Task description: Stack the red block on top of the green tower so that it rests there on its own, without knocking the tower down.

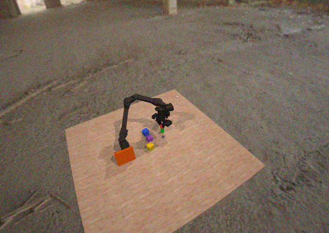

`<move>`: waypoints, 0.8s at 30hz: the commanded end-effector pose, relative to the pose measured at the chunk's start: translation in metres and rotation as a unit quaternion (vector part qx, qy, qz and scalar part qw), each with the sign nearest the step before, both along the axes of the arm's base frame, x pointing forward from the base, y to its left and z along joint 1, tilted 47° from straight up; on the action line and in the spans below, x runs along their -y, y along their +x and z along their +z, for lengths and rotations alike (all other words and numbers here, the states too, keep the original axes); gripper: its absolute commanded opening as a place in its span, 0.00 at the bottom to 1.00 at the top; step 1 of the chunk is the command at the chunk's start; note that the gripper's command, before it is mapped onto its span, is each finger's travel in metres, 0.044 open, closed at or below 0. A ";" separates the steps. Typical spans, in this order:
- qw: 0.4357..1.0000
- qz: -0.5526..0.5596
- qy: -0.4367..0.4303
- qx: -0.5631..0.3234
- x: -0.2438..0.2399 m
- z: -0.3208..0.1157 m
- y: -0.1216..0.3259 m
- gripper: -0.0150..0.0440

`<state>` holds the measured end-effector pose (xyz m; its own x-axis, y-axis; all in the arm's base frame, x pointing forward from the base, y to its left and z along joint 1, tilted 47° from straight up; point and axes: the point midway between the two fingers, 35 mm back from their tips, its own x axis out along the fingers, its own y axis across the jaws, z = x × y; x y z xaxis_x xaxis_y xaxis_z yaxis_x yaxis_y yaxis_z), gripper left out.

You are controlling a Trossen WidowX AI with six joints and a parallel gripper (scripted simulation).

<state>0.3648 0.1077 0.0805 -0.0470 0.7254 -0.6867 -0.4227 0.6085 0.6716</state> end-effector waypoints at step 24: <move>1.000 -0.002 0.000 -0.003 0.000 -0.001 0.000 0.39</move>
<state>0.3646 0.1068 0.0803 -0.0464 0.7257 -0.6865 -0.4160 0.6108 0.6738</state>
